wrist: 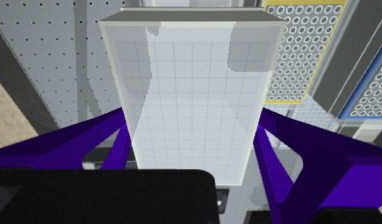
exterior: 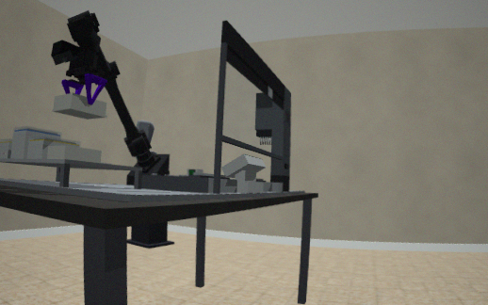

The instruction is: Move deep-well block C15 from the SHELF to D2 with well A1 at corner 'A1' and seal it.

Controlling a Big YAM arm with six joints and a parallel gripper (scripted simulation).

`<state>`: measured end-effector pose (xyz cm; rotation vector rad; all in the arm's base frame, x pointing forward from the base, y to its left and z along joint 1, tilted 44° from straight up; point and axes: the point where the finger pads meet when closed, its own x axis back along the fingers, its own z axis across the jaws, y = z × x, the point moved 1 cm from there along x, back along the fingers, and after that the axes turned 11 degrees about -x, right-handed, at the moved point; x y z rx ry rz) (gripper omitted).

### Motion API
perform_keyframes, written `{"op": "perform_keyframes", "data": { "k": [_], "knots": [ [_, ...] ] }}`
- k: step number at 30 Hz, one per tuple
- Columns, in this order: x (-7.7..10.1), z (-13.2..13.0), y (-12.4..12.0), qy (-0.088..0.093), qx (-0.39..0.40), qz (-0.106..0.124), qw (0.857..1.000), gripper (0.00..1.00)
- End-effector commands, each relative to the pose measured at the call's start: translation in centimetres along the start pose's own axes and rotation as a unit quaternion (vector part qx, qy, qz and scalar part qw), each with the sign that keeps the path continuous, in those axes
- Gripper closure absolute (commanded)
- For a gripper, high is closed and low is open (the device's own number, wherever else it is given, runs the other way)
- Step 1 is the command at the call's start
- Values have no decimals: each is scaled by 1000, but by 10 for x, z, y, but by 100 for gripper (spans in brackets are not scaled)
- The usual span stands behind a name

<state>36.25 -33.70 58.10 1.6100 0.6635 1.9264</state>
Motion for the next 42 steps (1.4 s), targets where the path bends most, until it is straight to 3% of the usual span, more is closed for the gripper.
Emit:
{"op": "perform_keyframes", "data": {
  "k": [1,33,34,42],
  "knots": [
    [42,-1,12,34,-16,-23,999,100],
    [42,-1,12,34,-16,-23,999,100],
    [34,-4,1,30,-15,-20,999,100],
    [31,-10,-28,29,-15,-18,999,100]
  ]
}}
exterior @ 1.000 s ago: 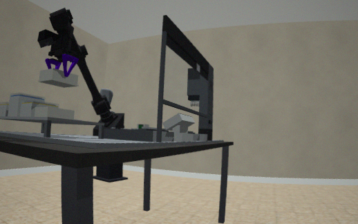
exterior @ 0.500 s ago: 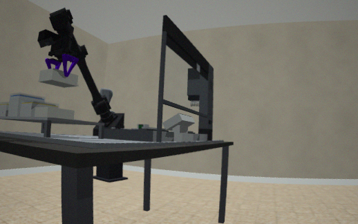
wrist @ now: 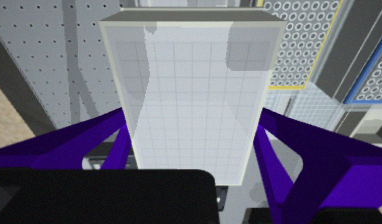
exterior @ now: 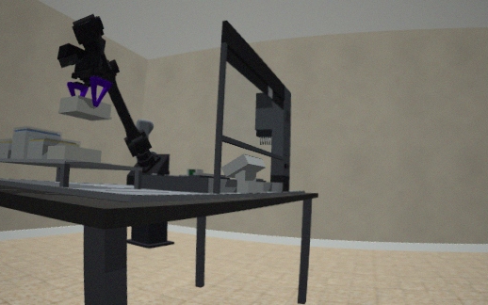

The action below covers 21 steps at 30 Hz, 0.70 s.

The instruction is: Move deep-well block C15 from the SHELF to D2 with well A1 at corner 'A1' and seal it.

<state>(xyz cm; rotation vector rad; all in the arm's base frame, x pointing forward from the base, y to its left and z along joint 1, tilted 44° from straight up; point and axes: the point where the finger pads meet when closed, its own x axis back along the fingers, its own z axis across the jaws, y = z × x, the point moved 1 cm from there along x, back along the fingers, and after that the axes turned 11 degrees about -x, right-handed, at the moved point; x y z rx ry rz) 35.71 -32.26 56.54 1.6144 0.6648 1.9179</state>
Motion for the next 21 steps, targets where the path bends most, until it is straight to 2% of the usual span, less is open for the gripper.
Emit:
{"op": "perform_keyframes", "data": {
  "k": [1,9,11,21],
  "knots": [
    [31,-4,-12,32,-16,-16,999,100],
    [28,-12,-51,32,-16,-14,999,100],
    [28,-12,-51,32,-16,-14,999,100],
    [25,-22,-100,31,-16,-12,999,100]
  ]
}}
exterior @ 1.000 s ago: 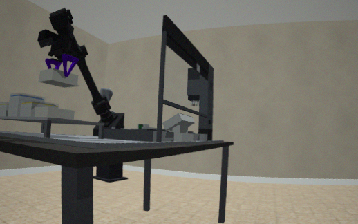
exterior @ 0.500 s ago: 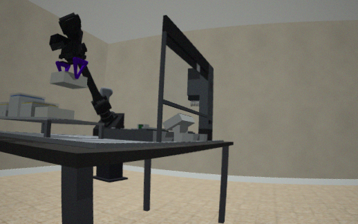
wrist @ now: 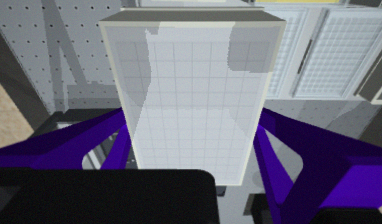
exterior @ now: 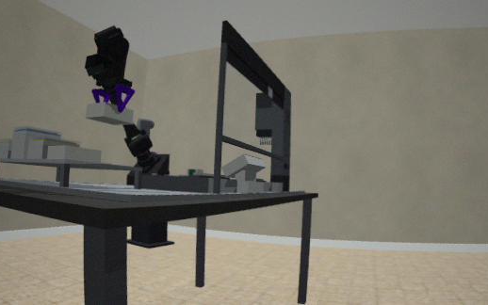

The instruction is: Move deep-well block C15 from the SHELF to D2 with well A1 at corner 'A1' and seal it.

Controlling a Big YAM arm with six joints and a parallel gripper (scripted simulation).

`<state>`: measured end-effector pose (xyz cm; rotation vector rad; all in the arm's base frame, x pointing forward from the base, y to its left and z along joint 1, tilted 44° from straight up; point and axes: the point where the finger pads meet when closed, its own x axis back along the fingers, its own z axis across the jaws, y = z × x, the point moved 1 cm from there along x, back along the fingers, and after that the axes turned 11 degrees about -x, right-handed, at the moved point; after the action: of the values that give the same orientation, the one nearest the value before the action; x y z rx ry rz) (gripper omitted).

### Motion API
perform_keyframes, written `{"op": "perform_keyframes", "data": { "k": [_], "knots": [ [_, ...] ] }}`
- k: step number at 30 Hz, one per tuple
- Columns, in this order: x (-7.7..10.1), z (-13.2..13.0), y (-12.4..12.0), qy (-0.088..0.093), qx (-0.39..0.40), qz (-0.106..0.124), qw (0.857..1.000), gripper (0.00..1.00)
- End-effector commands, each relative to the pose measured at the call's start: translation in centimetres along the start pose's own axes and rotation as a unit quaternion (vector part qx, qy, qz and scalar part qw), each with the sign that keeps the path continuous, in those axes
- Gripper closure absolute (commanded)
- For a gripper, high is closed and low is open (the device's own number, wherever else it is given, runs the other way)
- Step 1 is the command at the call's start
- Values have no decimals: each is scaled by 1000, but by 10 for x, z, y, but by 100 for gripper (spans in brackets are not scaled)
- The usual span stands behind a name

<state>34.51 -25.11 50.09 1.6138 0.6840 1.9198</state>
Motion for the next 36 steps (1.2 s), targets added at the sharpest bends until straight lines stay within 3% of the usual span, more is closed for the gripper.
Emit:
{"op": "perform_keyframes", "data": {
  "k": [1,36],
  "knots": [
    [20,-2,-11,28,-22,-9,999,100],
    [13,-36,-165,16,-13,-1,1000,100]
  ]
}}
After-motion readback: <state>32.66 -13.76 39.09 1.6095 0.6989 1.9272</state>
